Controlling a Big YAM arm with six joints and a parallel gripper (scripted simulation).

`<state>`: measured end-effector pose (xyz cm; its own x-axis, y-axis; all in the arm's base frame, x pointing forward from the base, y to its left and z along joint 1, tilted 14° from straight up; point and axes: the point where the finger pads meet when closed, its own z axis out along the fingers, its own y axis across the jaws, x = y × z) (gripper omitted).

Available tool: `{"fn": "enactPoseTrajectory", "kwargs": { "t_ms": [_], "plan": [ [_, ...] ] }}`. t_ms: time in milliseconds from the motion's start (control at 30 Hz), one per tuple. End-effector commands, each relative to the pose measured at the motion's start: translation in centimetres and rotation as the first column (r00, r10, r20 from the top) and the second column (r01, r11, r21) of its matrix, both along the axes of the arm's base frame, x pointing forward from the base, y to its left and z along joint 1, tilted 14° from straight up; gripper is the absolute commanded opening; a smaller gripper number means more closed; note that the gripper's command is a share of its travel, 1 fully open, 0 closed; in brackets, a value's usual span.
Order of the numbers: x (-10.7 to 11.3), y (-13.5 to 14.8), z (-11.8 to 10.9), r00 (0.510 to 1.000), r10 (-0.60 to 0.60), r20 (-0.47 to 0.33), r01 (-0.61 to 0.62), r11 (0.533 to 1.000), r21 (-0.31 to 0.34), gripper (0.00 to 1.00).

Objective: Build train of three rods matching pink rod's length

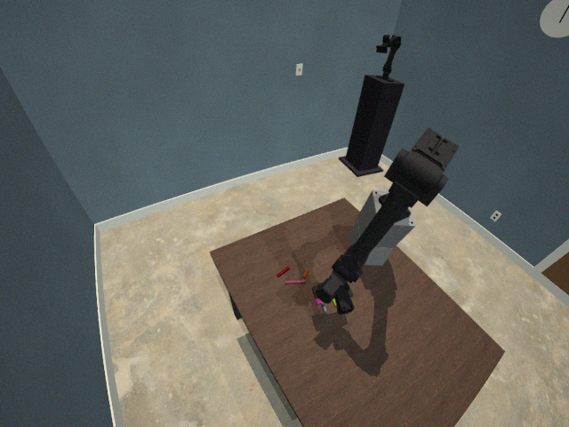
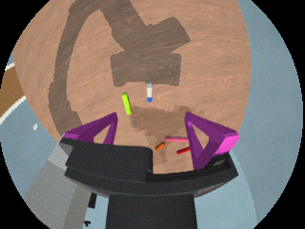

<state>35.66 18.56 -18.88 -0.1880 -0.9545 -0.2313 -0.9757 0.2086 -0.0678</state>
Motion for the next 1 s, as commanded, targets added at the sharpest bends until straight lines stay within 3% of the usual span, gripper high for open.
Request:
{"fn": "enactPoseTrajectory", "kwargs": {
  "t_ms": [0,167,333,400,433,533,567,733,767,833,967],
  "plan": [
    [-0.5,-0.4,-0.2,1.000,0.005,-0.019,-0.005,1.000,-0.005,1.00],
    [-1.0,0.0,-0.7,1.000,0.027,-0.004,-0.027,1.000,-0.001,1.00],
    [-6.1,-1.2,-3.3,0.994,0.111,0.006,-0.111,0.994,-0.018,1.00],
    [-6.6,-1.4,-3.5,0.993,0.119,0.007,-0.119,0.993,-0.019,1.00],
    [-6.6,-1.4,-3.5,0.993,0.119,0.007,-0.119,0.993,-0.019,0.24],
    [-5.1,-1.6,-3.4,0.995,0.094,0.025,-0.093,0.996,-0.012,0.24],
    [-3.9,-1.0,-2.2,0.994,0.094,0.059,-0.095,0.996,0.001,0.24],
    [-4.2,-0.5,-2.2,0.992,0.109,0.058,-0.110,0.994,0.003,0.24],
    [-5.4,-1.1,-3.4,0.994,0.106,0.023,-0.106,0.994,-0.009,0.24],
    [-6.3,-1.5,-3.5,0.994,0.106,0.003,-0.106,0.994,-0.016,0.24],
    [-6.2,-1.5,-3.5,0.994,0.106,0.004,-0.106,0.994,-0.016,0.24]
  ]
}}
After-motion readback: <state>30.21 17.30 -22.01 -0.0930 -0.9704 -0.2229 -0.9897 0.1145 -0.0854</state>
